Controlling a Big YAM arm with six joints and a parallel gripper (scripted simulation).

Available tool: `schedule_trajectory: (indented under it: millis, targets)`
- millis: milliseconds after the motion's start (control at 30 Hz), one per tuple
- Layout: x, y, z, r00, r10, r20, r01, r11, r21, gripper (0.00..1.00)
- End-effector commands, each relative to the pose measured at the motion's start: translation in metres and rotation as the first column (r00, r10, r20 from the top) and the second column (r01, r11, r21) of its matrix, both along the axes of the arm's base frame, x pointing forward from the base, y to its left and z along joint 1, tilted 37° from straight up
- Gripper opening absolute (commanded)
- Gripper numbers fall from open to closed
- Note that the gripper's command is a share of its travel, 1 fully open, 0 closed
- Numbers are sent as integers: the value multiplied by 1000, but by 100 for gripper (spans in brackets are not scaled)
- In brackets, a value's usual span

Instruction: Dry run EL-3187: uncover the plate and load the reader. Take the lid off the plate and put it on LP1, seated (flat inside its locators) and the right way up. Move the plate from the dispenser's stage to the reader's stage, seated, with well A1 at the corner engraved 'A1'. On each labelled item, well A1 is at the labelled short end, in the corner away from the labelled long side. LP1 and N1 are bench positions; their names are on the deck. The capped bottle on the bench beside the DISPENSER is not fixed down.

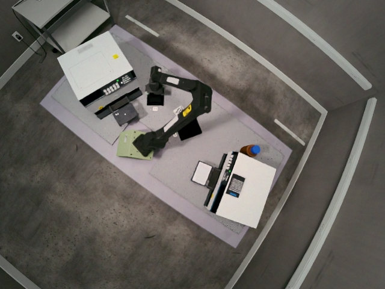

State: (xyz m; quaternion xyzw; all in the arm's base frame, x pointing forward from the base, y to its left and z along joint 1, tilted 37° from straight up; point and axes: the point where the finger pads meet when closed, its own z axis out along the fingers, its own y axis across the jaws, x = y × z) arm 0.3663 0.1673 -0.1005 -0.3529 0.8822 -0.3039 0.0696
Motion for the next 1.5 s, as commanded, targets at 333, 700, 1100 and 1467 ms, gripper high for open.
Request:
schedule_trajectory:
  millis: [333,700,1100,1467]
  targets:
    - [4,-4,-7,1000,6,-2,-6,1000,-4,85]
    - [5,-7,-10,1000,3,-4,-3,1000,-6,85]
    - [5,-9,-13,1000,-1,-8,1,1000,-5,85]
    - [5,-12,-16,1000,-7,-15,7,1000,-3,85]
